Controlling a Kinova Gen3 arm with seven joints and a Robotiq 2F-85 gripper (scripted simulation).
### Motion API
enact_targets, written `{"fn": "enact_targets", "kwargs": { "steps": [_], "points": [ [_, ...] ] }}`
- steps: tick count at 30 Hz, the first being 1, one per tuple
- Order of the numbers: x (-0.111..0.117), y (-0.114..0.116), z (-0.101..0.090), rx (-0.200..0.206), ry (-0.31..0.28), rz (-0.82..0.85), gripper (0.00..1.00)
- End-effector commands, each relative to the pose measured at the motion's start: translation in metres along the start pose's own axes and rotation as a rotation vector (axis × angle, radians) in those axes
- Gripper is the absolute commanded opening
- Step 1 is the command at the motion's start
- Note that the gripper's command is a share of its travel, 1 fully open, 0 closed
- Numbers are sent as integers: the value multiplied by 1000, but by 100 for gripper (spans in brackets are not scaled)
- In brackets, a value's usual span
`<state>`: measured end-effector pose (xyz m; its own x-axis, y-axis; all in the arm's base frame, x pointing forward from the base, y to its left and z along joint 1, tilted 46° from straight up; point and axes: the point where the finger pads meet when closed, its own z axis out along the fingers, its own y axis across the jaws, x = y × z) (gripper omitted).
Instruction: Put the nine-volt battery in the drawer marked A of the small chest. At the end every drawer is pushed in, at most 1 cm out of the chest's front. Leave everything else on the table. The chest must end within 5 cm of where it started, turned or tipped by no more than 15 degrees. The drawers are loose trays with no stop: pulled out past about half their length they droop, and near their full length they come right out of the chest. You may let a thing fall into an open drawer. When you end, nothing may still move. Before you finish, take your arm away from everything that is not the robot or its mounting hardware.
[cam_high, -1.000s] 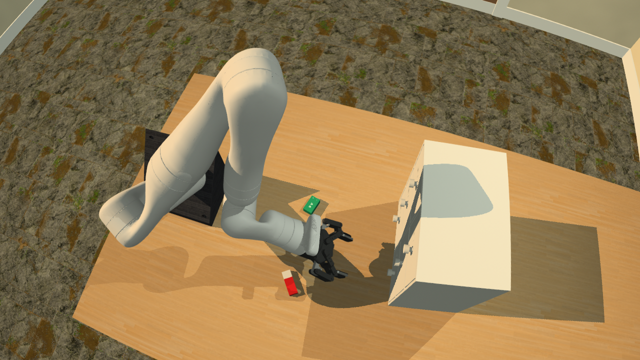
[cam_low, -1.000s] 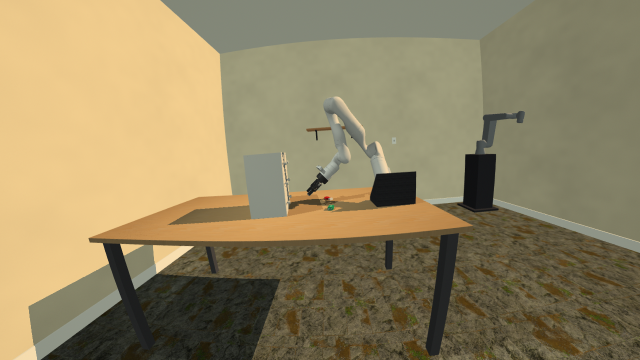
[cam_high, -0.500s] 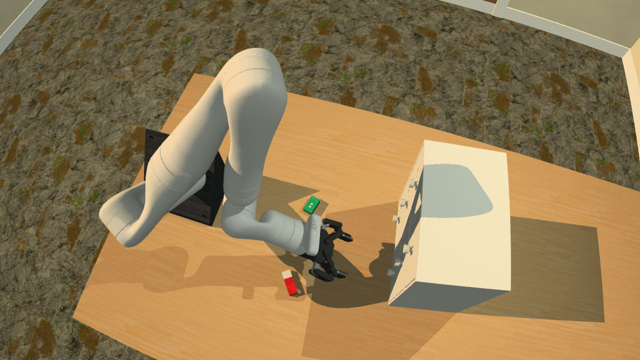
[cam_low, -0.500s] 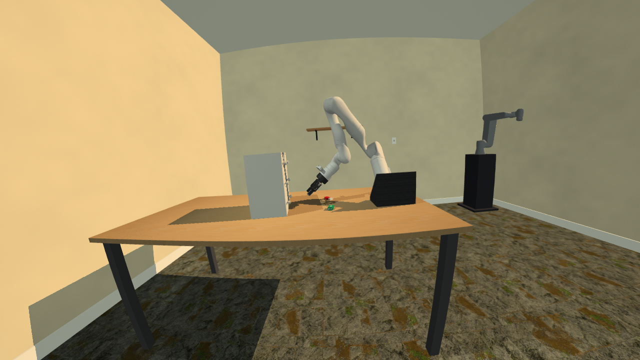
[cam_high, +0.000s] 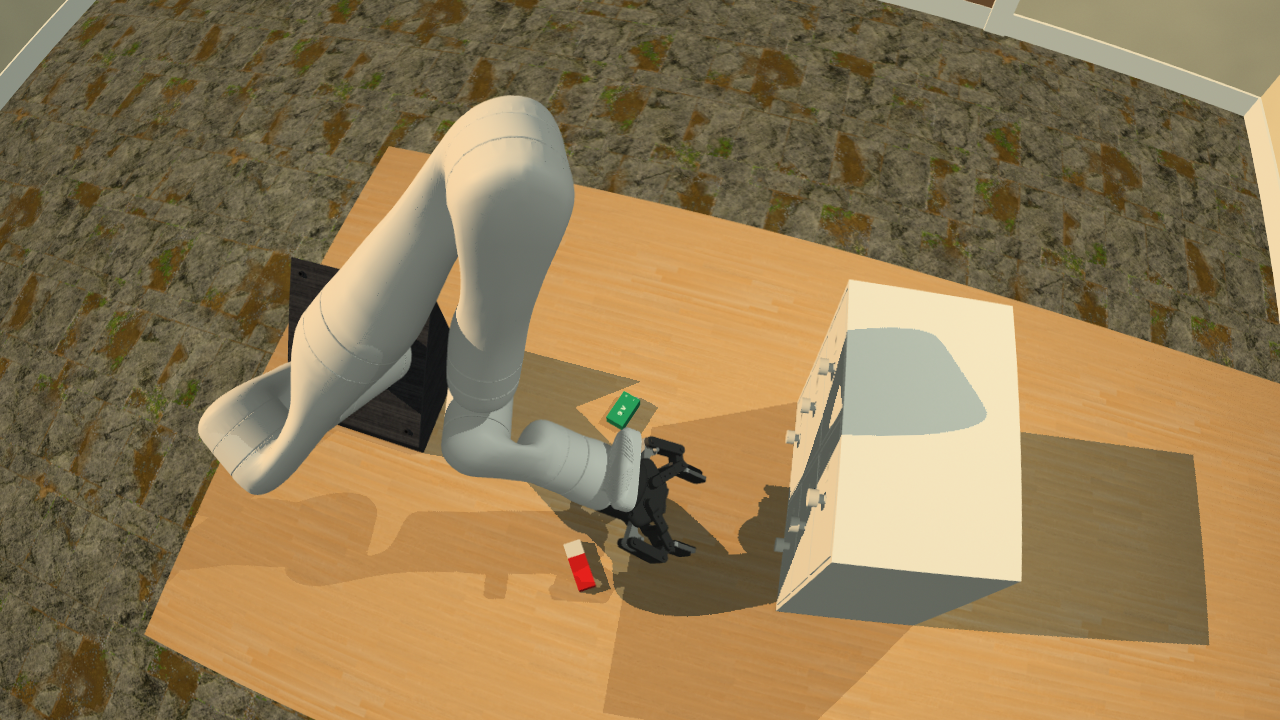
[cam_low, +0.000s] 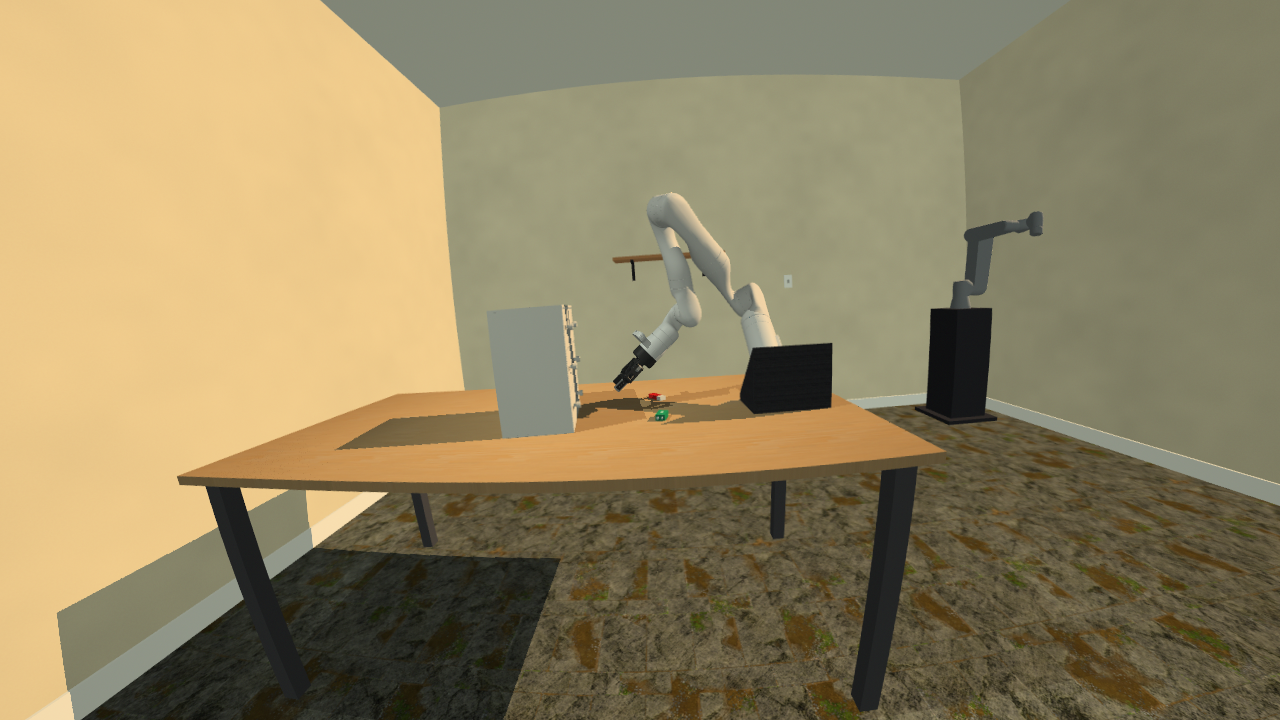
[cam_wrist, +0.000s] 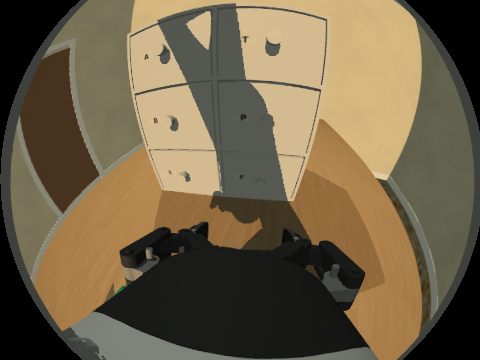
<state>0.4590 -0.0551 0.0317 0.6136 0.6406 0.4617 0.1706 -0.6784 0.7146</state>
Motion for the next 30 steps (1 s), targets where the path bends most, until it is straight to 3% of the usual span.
{"fn": "enact_targets", "kwargs": {
  "steps": [1,7,20,30],
  "points": [
    [4,0,-3,1,9,1,100],
    [10,0,-8,-6,8,6,100],
    [47,0,-41,-16,13,9,100],
    [50,0,-44,-15,15,9,100]
  ]
}}
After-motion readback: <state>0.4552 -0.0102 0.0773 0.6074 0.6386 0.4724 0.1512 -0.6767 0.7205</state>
